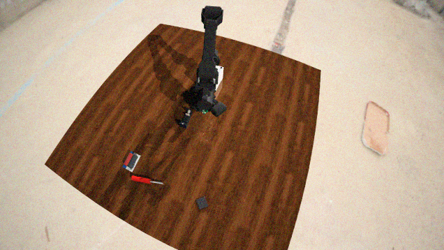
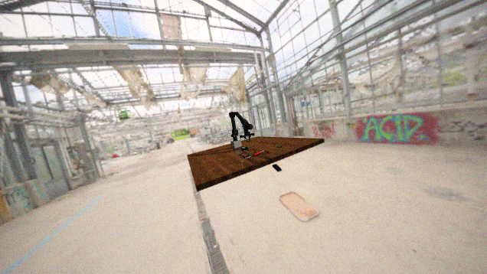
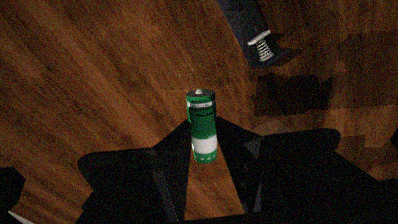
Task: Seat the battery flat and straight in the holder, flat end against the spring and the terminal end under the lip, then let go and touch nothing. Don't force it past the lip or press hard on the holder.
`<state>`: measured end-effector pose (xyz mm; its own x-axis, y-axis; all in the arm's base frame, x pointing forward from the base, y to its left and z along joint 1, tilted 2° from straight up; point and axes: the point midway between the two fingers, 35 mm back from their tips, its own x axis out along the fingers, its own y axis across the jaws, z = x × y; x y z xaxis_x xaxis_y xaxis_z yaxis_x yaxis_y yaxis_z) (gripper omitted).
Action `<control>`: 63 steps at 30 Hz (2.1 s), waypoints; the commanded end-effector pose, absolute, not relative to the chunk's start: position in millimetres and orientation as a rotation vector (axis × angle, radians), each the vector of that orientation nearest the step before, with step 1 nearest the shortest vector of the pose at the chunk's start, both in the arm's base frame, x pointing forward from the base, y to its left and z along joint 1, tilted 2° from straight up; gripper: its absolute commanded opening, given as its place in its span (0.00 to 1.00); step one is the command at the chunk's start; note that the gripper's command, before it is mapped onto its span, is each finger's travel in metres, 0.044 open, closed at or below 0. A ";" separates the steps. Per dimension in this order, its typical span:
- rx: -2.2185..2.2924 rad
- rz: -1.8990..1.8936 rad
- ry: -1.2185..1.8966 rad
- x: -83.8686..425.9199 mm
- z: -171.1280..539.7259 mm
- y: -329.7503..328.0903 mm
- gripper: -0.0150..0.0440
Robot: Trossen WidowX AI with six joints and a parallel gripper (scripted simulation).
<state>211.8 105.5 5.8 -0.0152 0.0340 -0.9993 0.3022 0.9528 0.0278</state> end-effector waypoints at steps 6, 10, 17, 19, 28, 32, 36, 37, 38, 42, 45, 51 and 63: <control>0.075 -0.025 1.581 248.2 12.2 71.1 0.39; -0.012 0.063 1.577 262.5 14.7 52.1 0.39; -0.147 0.201 1.564 281.4 18.3 18.0 0.39; -0.153 0.207 1.563 281.2 18.4 17.1 0.39; -0.145 0.209 1.505 283.9 7.3 17.8 0.39; -0.138 0.209 1.454 285.6 -1.8 18.5 0.39; -0.131 0.209 1.402 286.7 -10.1 19.2 0.39; -0.130 0.209 1.389 286.9 -12.0 19.4 0.39; -0.128 0.209 1.376 287.0 -13.8 19.5 0.39; -0.122 0.209 1.324 287.2 -20.4 20.2 0.39; -0.122 0.207 1.306 286.9 -22.4 20.5 0.39; -0.118 0.208 1.282 286.7 -25.1 20.3 0.39; -0.109 0.209 1.205 285.0 -32.7 19.7 0.39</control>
